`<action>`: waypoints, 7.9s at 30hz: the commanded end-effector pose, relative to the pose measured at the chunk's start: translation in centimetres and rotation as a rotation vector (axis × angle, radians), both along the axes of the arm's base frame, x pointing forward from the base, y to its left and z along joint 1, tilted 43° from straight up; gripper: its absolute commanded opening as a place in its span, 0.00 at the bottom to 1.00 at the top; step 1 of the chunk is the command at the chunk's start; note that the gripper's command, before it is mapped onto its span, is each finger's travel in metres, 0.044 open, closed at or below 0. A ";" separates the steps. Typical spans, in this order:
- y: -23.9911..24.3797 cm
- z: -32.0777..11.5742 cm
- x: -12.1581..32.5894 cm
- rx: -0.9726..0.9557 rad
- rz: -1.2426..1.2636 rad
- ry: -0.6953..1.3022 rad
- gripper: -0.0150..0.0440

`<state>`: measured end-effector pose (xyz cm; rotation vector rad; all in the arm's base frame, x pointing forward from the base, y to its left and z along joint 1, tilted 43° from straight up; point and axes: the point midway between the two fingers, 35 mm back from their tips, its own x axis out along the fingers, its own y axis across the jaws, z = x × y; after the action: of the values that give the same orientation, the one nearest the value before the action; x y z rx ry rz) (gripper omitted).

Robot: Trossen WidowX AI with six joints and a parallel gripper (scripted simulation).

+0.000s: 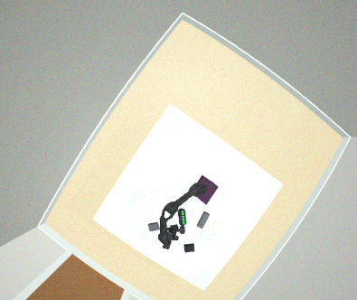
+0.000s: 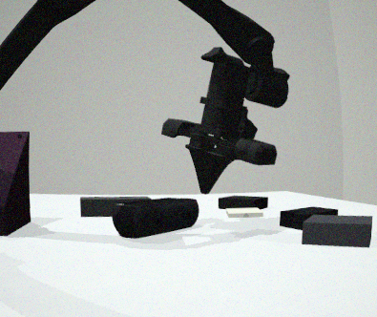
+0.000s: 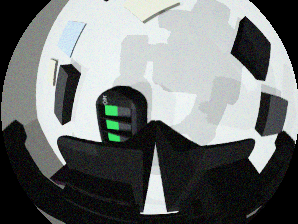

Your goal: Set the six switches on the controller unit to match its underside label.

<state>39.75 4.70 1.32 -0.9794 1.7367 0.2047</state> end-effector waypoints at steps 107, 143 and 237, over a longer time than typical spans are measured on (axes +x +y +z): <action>-1.1 -6.9 -2.6 -0.001 -0.005 0.017 0.25; -0.1 -8.0 -3.8 -0.001 -0.005 0.018 0.25; -2.9 -4.7 -17.2 -0.372 0.604 -0.089 0.25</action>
<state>22.66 2.39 -2.83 -1.7367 1.3690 0.2216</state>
